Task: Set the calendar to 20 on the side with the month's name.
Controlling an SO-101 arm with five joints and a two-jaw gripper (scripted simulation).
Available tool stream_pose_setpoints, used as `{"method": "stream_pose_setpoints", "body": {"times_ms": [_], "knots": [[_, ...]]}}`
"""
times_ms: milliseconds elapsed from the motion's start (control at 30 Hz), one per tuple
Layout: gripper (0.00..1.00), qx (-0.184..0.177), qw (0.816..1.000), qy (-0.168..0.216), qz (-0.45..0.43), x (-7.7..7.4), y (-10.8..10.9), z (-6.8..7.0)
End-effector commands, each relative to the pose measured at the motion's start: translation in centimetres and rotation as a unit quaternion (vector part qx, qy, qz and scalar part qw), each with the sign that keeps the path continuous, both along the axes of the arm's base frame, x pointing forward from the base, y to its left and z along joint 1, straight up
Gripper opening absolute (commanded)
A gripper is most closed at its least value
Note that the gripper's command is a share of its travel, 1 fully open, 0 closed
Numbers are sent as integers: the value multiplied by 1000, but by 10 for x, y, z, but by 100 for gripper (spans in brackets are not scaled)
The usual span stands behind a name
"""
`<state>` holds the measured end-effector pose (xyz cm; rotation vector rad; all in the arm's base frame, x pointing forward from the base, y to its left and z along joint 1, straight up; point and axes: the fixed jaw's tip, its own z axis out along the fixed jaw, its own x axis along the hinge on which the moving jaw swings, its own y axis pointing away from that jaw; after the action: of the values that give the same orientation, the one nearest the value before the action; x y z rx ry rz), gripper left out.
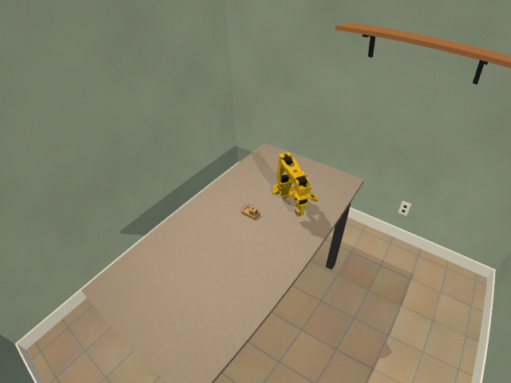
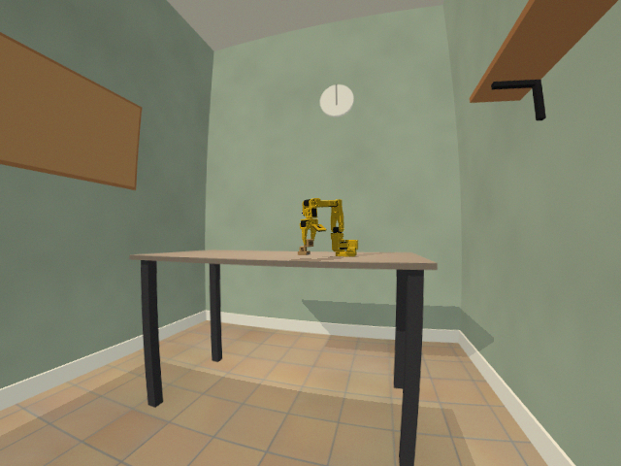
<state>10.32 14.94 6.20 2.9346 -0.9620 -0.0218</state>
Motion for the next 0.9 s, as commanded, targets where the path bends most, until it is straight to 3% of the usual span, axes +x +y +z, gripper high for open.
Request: {"method": "stream_pose_setpoints", "body": {"times_ms": [0, 300, 867], "knots": [[0, 38, 999, -25, 3, 0, -3, 10], [0, 38, 999, -25, 13, -16, -26, 1], [0, 38, 999, -25, 13, -17, -28, 0]]}}
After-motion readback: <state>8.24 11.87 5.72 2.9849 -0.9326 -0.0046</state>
